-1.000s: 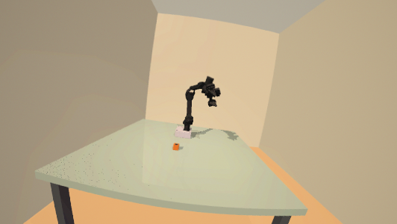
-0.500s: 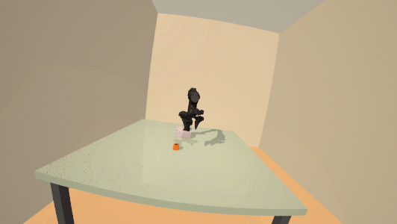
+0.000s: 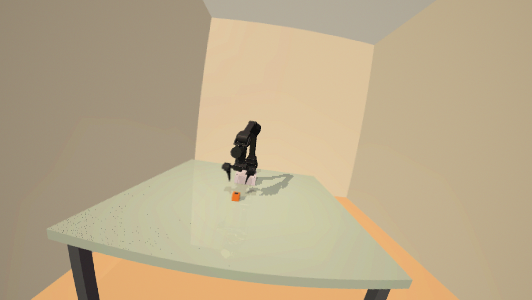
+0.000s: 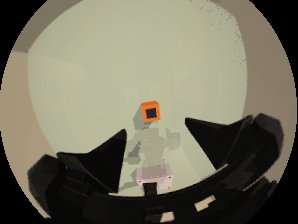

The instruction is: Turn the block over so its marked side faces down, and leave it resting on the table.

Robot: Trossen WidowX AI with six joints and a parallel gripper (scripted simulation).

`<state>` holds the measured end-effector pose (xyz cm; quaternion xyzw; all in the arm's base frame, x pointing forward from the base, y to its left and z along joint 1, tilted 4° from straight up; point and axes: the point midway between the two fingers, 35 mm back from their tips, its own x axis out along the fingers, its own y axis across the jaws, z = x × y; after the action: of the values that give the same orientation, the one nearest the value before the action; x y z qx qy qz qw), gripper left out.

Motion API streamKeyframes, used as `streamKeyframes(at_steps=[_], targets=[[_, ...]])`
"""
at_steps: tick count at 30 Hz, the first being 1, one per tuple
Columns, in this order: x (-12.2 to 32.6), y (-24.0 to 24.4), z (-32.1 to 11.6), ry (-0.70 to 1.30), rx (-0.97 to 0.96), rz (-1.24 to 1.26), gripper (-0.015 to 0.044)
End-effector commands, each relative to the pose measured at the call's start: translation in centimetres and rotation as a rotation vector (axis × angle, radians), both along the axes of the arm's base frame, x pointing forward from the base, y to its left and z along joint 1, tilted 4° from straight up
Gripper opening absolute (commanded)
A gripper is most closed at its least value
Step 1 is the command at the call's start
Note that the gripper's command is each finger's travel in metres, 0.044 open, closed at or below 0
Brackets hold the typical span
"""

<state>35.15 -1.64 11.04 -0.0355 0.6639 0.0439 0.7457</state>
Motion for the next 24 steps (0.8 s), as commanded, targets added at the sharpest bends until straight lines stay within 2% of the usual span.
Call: streamKeyframes(at_steps=[1, 5, 24], targets=[[-0.1, -0.1, -0.6, 0.017, 0.007, -0.017, 0.044], [0.2, 0.0, -3.8, 0.017, 0.007, -0.017, 0.044], [0.3, 0.0, -6.2, 0.017, 0.007, -0.017, 0.044]])
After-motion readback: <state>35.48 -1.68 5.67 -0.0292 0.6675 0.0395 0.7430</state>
